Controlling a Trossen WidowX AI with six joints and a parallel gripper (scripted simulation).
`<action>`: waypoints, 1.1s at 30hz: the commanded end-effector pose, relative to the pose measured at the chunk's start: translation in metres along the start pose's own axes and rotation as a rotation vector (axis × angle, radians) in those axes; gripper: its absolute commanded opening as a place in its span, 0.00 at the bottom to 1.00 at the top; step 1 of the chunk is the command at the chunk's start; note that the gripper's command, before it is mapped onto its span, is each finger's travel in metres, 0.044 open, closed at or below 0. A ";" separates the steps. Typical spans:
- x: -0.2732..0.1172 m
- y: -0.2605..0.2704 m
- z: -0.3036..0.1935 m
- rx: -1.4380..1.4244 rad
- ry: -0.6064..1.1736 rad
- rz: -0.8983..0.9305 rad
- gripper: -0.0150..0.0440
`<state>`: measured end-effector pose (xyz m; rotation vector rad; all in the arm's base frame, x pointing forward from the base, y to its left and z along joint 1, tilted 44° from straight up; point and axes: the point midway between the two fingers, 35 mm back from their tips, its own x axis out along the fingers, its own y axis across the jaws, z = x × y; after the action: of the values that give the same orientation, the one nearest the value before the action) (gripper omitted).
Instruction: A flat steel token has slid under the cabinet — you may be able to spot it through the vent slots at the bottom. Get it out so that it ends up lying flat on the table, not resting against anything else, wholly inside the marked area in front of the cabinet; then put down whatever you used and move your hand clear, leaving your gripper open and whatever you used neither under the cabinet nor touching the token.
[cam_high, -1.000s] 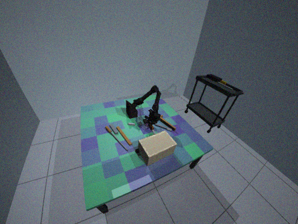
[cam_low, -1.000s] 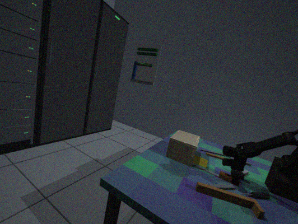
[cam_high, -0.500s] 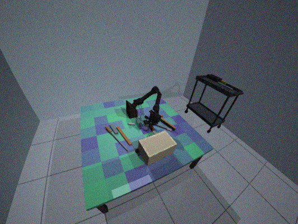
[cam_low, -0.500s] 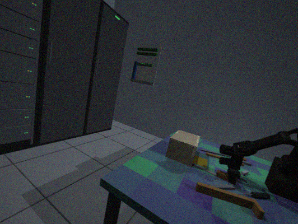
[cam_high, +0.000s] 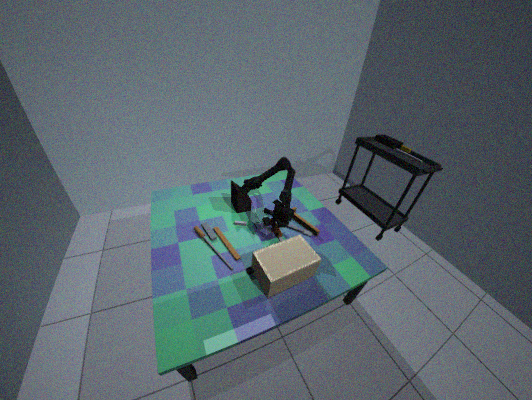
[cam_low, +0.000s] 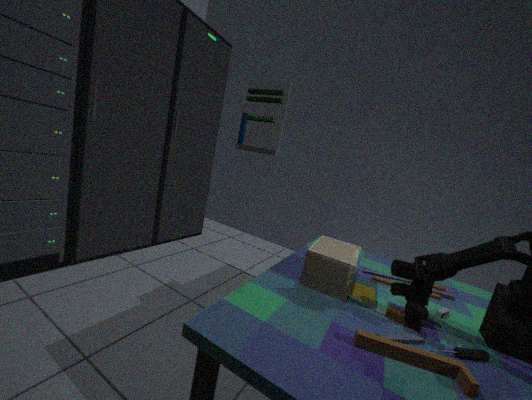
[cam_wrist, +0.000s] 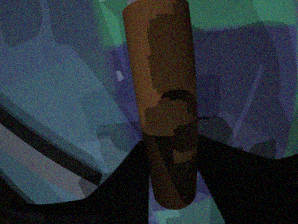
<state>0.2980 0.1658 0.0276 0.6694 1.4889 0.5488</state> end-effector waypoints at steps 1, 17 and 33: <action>0.000 0.000 0.006 -0.004 -0.002 0.002 0.25; 0.000 0.000 0.023 -0.005 -0.003 0.002 0.25; -0.001 0.000 0.040 -0.006 -0.003 0.002 0.25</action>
<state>0.3339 0.1628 0.0265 0.6690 1.4872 0.5484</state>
